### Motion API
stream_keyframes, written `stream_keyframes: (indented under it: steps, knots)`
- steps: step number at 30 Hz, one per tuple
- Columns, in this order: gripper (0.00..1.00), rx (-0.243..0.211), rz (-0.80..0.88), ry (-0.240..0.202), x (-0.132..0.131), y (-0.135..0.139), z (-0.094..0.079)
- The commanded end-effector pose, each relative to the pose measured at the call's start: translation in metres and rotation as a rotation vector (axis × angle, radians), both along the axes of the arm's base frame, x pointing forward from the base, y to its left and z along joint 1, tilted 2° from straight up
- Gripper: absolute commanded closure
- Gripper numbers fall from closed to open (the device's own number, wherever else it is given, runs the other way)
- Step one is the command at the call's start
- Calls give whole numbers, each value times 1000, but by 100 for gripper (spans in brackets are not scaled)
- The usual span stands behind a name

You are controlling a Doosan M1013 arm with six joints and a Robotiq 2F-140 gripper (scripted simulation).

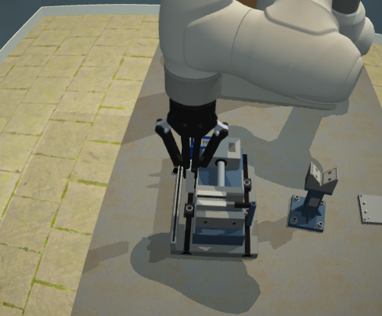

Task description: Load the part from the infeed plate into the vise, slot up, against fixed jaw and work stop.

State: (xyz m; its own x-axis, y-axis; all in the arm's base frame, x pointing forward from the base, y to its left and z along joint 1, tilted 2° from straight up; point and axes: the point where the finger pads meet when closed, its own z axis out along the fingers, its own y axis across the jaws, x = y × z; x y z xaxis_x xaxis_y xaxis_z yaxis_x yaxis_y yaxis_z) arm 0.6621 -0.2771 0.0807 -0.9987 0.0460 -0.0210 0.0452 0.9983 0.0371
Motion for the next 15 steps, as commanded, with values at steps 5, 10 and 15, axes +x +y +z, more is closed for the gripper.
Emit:
stream_keyframes:
  steps: [5,10,15]
  knots:
    - [100,0,4,1,-1,0,-12]
    - [100,0,4,1,-1,0,-18]
    - [100,0,4,1,0,0,-23]
